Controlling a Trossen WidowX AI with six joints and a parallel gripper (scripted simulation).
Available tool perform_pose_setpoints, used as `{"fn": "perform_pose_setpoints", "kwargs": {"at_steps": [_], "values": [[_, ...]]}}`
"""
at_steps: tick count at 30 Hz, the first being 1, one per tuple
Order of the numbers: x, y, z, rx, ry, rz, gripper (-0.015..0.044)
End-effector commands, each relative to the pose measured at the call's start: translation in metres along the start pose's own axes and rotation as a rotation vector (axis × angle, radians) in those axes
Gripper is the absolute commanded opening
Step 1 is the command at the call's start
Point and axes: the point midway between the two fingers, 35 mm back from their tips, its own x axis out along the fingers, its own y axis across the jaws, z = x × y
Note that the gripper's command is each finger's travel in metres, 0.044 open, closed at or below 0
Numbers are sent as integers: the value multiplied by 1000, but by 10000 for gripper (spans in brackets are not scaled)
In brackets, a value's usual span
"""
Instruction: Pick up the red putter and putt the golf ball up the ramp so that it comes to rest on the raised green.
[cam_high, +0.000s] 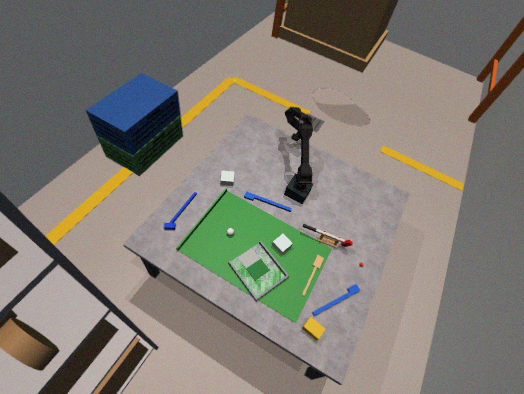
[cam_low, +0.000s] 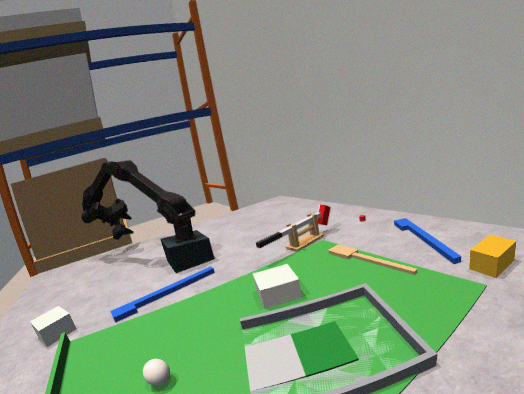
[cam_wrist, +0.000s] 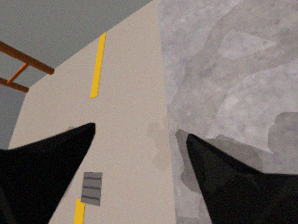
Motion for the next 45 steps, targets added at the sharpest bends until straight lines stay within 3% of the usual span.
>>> {"fn": "perform_pose_setpoints", "kwargs": {"at_steps": [1,14,26,31,37,45], "values": [[-3,-1,-1,-12,6,1,426],[-182,-127,-33,-865,370,179,440],[-313,-282,28,-1772,632,560,440],[-345,-346,80,-2162,694,797,440],[-360,-410,160,-2623,700,1157,440],[-349,-476,272,-3151,563,1819,440]]}}
